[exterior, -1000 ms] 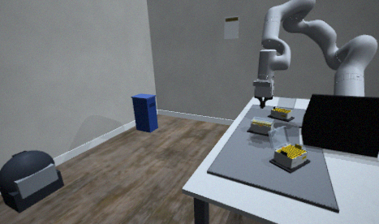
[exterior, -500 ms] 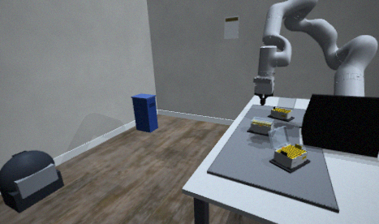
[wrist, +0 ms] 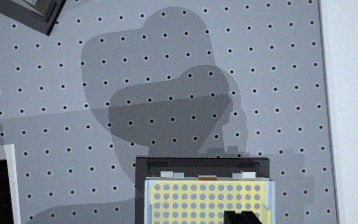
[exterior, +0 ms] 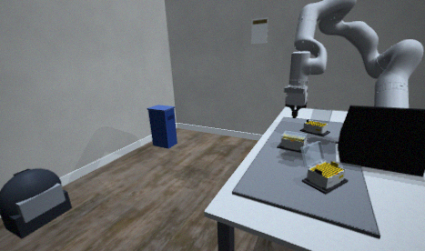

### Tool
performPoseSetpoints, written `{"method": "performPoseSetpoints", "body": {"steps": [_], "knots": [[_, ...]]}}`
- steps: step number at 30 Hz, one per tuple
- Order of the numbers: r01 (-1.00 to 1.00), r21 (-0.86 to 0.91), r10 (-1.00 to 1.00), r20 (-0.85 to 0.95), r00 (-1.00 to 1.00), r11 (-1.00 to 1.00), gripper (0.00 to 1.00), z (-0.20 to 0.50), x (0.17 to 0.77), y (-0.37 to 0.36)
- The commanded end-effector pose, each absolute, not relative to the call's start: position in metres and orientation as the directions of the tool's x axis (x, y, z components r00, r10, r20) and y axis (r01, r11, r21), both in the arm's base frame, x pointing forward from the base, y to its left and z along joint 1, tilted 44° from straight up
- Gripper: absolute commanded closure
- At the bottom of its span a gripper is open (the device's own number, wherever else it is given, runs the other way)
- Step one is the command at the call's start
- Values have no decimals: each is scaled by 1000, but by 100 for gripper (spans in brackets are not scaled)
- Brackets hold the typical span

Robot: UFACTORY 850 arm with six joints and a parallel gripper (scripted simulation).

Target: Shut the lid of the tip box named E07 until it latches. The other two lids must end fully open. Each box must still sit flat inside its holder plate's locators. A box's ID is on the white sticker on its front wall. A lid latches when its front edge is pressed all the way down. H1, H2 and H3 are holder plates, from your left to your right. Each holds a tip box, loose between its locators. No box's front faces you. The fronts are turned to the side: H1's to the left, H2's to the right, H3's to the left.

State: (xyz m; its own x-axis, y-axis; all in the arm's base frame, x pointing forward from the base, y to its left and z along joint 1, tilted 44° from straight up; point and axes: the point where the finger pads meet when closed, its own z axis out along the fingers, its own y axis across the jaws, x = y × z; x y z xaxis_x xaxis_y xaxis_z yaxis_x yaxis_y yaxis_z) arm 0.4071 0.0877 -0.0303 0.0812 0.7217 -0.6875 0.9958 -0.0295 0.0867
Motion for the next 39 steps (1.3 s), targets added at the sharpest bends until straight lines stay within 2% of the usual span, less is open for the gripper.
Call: {"method": "performPoseSetpoints", "body": {"steps": [1, 16, 39], "knots": [[996, 88, 722, -687, 82, -29, 100, -30, 408, 88], [996, 88, 722, -687, 82, -29, 100, -30, 408, 88], [996, 88, 722, -687, 82, -29, 100, -32, 406, 32]]}}
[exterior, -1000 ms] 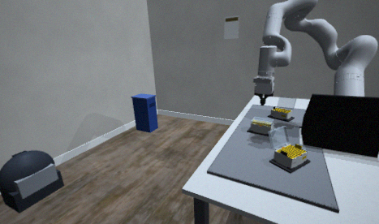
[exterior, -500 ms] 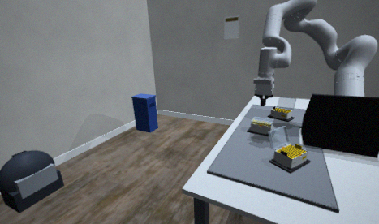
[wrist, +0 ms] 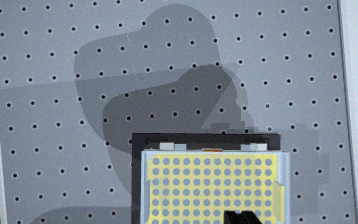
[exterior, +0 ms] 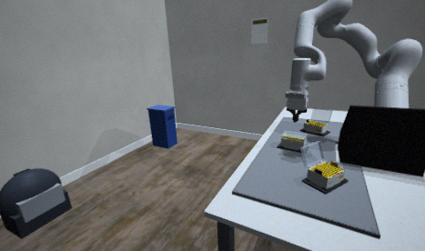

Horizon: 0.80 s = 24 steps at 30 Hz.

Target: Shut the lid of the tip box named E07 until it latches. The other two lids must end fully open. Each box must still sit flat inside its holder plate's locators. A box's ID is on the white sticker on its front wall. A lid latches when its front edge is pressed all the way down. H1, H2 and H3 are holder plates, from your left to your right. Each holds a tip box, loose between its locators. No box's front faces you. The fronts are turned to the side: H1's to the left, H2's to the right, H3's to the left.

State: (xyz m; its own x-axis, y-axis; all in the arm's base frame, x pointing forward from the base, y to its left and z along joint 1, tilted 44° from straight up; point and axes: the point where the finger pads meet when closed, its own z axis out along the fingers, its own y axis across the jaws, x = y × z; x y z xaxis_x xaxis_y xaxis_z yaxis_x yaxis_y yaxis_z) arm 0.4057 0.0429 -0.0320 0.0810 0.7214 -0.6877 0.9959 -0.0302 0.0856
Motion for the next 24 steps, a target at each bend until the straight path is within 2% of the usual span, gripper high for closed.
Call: {"method": "performPoseSetpoints", "body": {"steps": [1, 24], "knots": [[996, 88, 722, -687, 82, -29, 100, -32, 406, 30], [996, 88, 722, -687, 82, -29, 100, -34, 405, -17]]}}
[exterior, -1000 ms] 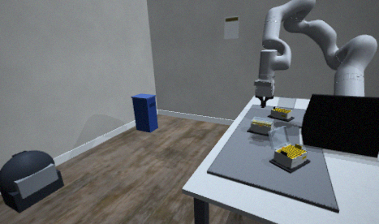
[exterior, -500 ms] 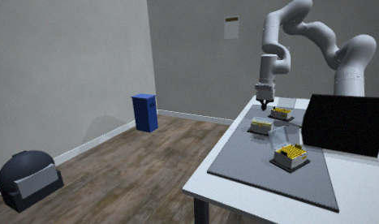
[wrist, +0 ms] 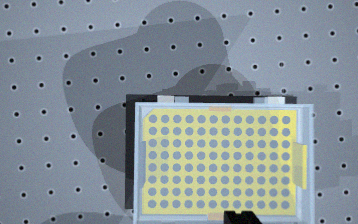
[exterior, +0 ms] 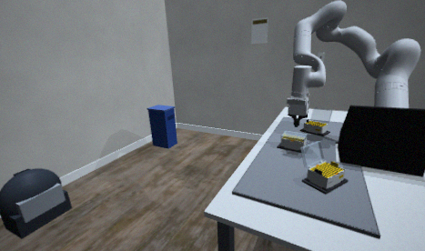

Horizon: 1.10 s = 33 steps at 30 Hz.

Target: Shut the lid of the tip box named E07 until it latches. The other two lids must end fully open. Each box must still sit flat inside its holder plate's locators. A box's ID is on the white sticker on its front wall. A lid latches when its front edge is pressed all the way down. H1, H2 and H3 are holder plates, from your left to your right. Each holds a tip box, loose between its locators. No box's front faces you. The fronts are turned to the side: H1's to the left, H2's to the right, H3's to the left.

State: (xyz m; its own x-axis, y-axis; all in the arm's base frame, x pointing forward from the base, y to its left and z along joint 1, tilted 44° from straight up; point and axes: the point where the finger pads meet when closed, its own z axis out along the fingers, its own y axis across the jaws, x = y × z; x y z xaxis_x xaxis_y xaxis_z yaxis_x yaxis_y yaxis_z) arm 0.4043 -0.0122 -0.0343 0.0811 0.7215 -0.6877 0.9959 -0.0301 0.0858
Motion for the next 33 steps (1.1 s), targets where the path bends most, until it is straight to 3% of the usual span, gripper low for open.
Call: {"method": "performPoseSetpoints", "body": {"steps": [1, 33], "knots": [[996, 88, 722, -687, 82, -29, 100, -34, 405, -17], [996, 88, 722, -687, 81, -29, 100, -55, 406, -36]]}}
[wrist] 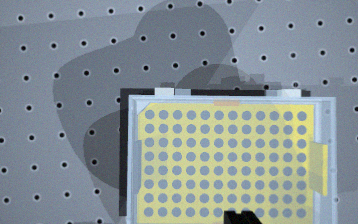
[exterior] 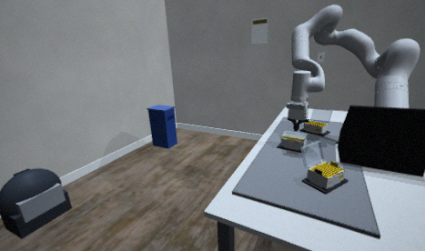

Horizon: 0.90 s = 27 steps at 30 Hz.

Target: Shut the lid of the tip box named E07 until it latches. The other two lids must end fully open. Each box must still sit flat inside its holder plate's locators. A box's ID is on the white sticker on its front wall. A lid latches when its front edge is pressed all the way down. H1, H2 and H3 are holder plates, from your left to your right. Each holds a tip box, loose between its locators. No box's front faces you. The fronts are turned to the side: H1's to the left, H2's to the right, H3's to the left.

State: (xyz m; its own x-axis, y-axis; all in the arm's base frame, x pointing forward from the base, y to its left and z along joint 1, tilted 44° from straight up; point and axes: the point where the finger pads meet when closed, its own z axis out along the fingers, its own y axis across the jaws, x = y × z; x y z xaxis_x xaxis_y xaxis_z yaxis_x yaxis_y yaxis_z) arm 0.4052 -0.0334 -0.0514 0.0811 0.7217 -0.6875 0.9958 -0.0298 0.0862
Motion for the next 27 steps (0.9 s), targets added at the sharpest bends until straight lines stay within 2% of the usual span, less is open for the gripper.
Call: {"method": "performPoseSetpoints", "body": {"steps": [1, 27], "knots": [[996, 88, 722, -687, 81, -29, 100, -56, 406, -38], [996, 88, 722, -687, 81, -29, 100, -60, 406, -42]]}}
